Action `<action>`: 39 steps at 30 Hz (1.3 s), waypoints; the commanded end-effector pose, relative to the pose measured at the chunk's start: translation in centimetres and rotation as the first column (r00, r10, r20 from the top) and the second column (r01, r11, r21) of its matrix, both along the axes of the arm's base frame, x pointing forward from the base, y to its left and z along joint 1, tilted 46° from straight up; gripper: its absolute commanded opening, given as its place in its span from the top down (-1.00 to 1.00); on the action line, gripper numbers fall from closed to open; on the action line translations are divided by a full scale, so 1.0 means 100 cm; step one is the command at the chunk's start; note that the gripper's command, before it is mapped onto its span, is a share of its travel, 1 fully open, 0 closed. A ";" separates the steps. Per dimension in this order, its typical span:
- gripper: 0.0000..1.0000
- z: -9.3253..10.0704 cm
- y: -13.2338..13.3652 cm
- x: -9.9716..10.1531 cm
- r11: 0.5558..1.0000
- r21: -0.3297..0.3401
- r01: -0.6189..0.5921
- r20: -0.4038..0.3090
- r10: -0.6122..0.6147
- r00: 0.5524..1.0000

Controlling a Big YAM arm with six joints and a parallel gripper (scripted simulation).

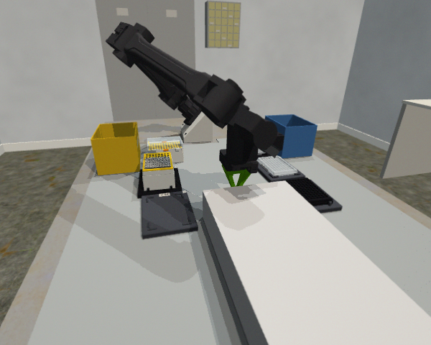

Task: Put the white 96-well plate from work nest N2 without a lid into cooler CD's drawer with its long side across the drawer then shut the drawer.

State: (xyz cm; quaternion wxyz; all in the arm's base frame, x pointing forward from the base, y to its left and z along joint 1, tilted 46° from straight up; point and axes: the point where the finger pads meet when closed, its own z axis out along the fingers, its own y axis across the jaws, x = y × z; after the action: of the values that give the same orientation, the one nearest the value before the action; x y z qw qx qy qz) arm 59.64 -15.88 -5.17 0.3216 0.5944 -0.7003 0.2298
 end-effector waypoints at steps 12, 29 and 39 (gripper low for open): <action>1.00 0.002 -0.010 0.026 1.000 -0.003 0.008 0.058 -0.007 0.998; 1.00 0.013 0.006 0.001 1.000 -0.004 -0.002 0.065 0.002 0.998; 1.00 0.013 0.013 -0.009 1.000 -0.003 -0.009 0.065 0.009 0.998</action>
State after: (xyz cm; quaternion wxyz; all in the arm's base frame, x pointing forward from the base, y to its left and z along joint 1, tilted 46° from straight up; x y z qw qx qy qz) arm 57.88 -15.66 -5.62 0.3176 0.5922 -0.7025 0.2344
